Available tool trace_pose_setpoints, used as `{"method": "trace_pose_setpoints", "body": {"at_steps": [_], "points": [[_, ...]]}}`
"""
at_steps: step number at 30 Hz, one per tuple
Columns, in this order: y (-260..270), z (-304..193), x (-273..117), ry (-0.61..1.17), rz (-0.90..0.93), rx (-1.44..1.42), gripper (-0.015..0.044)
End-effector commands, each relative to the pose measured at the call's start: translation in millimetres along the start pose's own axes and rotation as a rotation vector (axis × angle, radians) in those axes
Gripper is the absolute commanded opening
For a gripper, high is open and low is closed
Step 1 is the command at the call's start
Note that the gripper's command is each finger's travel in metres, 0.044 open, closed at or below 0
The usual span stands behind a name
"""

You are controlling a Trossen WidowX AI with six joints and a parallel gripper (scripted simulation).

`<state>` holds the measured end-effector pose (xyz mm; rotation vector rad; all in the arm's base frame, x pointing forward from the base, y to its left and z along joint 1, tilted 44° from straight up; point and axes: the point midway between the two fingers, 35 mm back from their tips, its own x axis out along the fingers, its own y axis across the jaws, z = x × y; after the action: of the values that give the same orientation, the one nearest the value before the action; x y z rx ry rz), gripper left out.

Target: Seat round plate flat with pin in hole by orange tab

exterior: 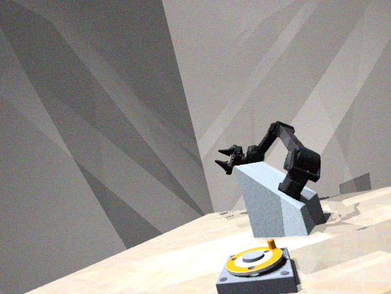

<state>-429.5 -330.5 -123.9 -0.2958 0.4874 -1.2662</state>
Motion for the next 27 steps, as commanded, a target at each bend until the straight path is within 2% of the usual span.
{"method": "trace_pose_setpoints", "body": {"at_steps": [1, 4, 10, 15, 21, 27], "points": [[2, 2, 4, -0.004, 0.008, 0.002, 0.0374], [24, 37, 51, -0.035, 0.121, 0.049, 0.0295], [52, 75, 99, -0.033, 0.244, 0.126, 0.0137], [104, 133, 154, -0.009, 0.424, 0.222, 0.0006], [167, 193, 191, 0.038, 0.609, 0.299, 0.0000], [231, 248, 208, 0.103, 0.780, 0.352, 0.0000]]}}
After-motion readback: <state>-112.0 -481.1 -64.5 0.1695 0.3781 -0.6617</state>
